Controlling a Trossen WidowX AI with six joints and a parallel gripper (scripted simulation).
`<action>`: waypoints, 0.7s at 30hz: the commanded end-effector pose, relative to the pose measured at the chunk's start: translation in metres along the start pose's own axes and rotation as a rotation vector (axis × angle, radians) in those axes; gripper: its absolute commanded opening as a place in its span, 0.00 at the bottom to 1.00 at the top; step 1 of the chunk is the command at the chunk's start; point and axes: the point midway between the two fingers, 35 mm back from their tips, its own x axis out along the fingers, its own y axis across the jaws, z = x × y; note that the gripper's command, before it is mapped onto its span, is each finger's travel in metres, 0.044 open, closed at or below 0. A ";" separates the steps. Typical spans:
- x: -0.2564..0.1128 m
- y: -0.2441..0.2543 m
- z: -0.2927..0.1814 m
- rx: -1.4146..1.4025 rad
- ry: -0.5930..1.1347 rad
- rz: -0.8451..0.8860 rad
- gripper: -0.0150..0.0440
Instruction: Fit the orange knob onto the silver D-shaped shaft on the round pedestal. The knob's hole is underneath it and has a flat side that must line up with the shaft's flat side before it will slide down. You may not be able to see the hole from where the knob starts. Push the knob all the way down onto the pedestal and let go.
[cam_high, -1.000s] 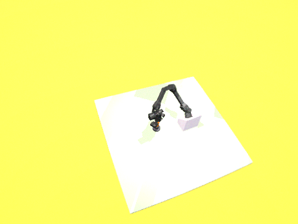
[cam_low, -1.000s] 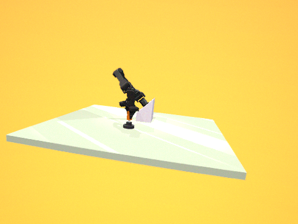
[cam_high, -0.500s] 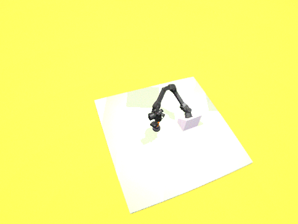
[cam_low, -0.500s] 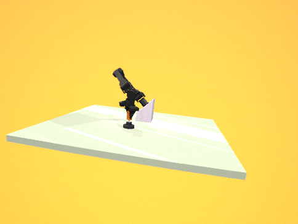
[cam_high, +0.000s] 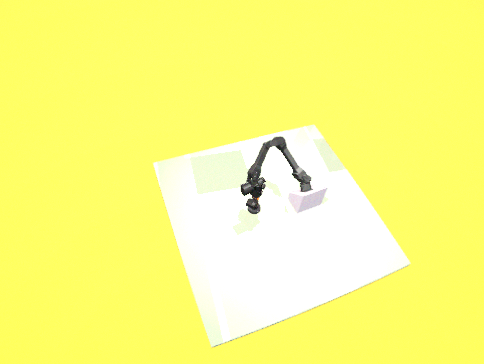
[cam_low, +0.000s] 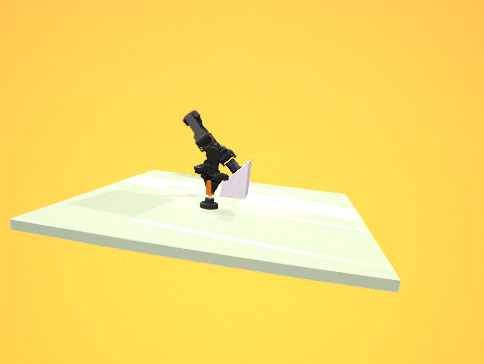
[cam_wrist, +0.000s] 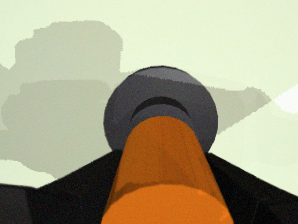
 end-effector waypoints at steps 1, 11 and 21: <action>0.001 0.000 0.000 -0.006 -0.002 0.000 0.25; 0.002 0.000 0.000 -0.018 -0.002 0.000 0.25; 0.003 0.000 0.000 -0.018 -0.002 0.000 0.25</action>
